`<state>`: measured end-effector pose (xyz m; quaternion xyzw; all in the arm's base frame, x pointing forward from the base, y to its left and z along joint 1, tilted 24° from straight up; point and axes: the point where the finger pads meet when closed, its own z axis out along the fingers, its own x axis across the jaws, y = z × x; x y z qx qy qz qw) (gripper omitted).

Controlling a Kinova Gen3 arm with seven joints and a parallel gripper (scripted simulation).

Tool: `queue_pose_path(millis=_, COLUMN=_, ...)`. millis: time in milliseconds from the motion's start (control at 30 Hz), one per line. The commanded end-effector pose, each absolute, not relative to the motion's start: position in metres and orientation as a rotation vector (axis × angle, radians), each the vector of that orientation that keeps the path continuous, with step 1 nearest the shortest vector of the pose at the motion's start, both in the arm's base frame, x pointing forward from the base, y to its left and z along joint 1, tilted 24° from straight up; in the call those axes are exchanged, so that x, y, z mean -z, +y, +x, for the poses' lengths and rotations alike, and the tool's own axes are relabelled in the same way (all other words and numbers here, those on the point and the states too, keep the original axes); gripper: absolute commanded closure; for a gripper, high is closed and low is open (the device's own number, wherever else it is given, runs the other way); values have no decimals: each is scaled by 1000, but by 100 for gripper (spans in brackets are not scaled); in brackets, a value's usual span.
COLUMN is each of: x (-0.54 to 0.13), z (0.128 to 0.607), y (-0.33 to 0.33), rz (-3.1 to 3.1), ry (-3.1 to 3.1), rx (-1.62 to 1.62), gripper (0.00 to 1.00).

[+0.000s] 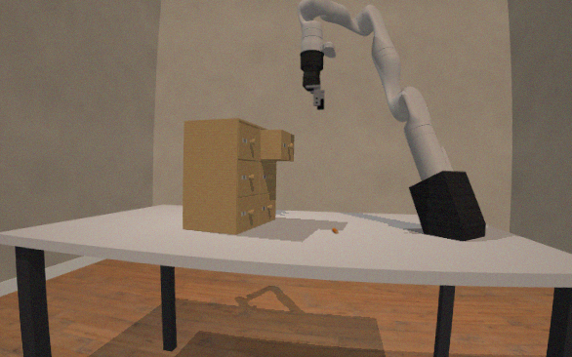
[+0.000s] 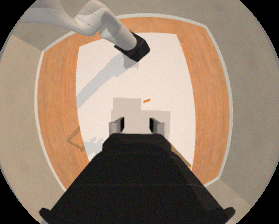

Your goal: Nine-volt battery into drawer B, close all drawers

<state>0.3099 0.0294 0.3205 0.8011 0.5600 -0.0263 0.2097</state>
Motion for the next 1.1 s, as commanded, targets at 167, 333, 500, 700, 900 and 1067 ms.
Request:
queue_pose_path(millis=167, x=-321, z=310, y=30, rz=2227, ry=1557, rx=71, gripper=0)
queue_pose_path(millis=333, x=-319, z=301, y=29, rz=2227, ry=1557, rx=71, gripper=0)
queue_pose_path(millis=500, x=-313, z=279, y=29, rz=2227, ry=1557, rx=71, gripper=0)
queue_pose_path(millis=700, x=-307, z=255, y=28, rz=2227, ry=1557, rx=71, gripper=0)
queue_pose_path(millis=900, x=-299, z=224, y=27, rz=2227, ry=1557, rx=71, gripper=0)
queue_pose_path(millis=1067, x=-297, z=214, y=26, rz=2227, ry=1557, rx=71, gripper=0)
